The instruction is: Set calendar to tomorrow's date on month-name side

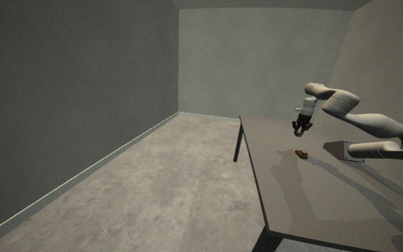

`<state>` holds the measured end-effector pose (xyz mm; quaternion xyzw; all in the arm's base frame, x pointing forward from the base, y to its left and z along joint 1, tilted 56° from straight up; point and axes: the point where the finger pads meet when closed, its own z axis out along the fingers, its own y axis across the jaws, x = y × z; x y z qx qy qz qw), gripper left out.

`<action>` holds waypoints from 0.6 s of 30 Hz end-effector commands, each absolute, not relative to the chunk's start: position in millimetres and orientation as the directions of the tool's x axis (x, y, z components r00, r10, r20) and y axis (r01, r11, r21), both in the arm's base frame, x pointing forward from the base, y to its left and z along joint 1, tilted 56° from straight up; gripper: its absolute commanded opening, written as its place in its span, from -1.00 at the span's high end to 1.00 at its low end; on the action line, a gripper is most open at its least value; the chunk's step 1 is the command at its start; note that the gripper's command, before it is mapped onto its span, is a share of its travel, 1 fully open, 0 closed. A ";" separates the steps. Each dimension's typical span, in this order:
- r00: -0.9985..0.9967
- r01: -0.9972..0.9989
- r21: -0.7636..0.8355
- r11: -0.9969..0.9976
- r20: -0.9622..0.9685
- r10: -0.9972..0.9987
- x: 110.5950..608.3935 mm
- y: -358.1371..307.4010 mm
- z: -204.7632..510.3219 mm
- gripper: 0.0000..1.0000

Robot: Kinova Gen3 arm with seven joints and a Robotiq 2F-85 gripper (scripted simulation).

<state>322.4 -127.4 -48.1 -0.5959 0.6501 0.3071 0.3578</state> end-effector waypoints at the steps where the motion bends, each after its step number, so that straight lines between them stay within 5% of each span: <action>1: -0.034 -0.994 -0.028 0.102 -0.831 -0.556 322.5 -128.2 -47.8 0.43; 18: -0.034 -0.994 -0.028 0.102 -0.831 -0.556 325.3 -106.5 -62.5 0.43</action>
